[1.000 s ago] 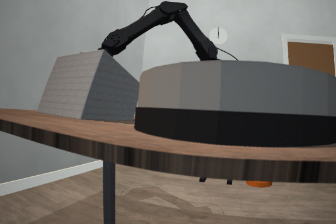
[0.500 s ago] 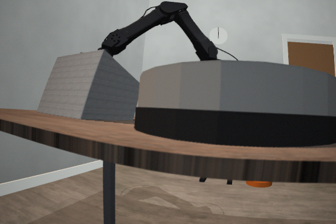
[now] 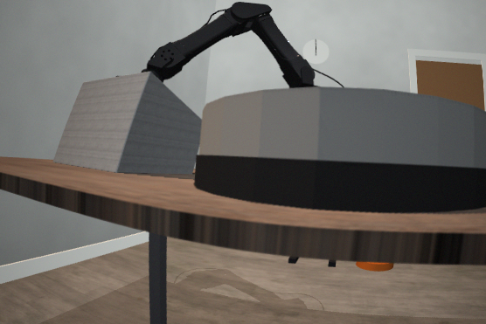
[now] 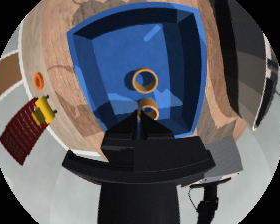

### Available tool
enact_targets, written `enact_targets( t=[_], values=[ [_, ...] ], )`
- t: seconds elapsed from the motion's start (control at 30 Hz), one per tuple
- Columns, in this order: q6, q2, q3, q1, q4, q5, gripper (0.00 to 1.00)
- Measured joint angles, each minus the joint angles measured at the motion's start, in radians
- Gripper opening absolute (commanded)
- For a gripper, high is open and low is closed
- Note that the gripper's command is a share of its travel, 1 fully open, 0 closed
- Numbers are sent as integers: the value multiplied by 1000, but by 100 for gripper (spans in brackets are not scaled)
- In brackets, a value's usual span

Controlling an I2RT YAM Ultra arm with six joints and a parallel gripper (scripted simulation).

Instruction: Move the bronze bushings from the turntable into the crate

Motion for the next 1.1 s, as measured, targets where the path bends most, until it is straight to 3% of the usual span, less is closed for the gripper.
enact_targets(
  t=[1.1],
  values=[
    [0,0,-13,0,7,0,0]
  ],
)
